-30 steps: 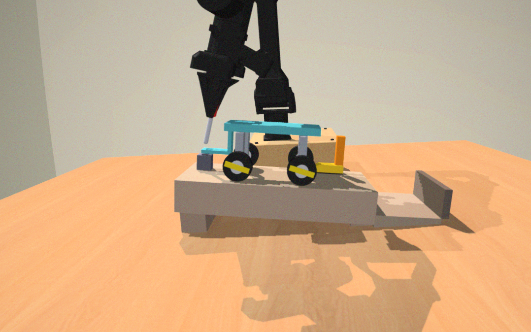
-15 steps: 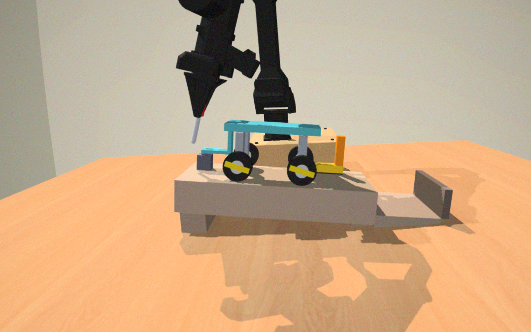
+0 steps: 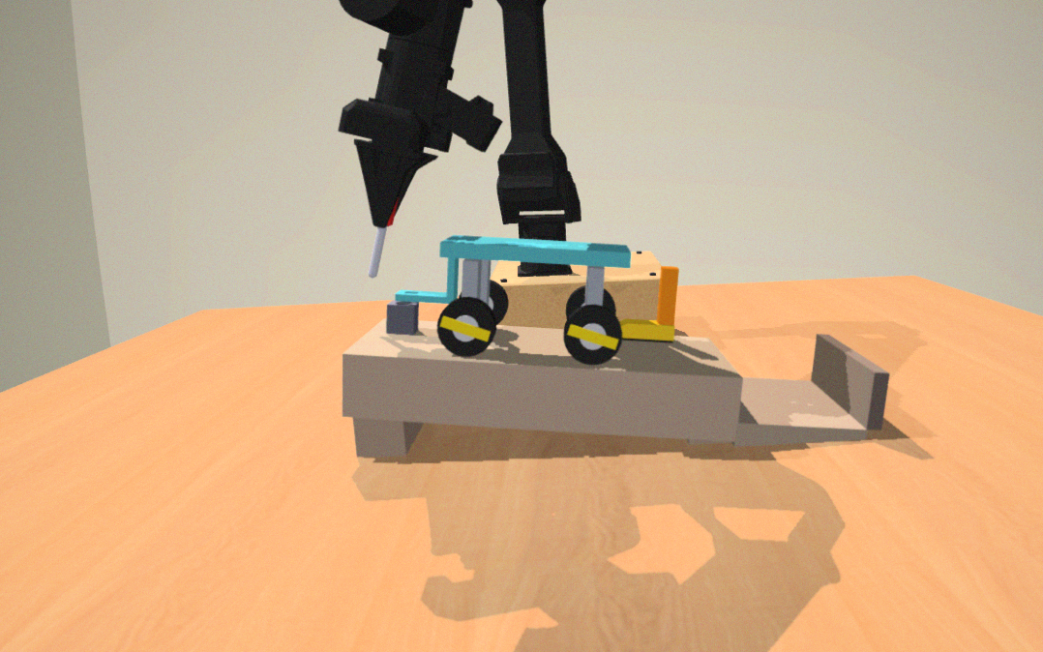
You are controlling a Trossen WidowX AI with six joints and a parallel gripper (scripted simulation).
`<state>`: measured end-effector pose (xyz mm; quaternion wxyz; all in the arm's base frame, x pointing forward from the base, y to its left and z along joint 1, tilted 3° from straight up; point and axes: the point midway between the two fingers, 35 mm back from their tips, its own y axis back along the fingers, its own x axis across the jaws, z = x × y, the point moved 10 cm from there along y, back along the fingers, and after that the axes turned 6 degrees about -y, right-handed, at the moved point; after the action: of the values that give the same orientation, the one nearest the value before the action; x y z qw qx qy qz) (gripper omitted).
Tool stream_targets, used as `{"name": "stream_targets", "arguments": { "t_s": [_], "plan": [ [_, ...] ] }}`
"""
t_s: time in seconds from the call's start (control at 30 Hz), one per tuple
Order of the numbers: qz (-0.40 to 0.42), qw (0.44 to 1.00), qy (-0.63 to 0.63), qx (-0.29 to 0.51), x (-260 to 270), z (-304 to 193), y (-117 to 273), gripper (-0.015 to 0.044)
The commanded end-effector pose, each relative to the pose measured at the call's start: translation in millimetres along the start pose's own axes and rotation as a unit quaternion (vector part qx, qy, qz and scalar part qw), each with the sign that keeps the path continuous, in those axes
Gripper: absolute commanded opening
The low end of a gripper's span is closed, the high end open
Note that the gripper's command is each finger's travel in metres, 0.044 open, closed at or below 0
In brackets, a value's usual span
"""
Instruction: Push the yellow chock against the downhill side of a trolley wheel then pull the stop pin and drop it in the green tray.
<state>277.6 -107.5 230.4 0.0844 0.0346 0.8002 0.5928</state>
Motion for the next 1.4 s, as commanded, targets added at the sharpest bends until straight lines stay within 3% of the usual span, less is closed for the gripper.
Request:
{"name": "stream_targets", "arguments": {
  "t_s": [0.0,0.7,1.37],
  "plan": [
    [-0.003,1.000,0.000,0.000,15,-2,0,0.0000],
    [-0.001,1.000,0.001,0.000,67,-7,-1,0.0000],
    [-0.001,1.000,0.001,-0.003,69,57,7,0.0000]
  ]
}}
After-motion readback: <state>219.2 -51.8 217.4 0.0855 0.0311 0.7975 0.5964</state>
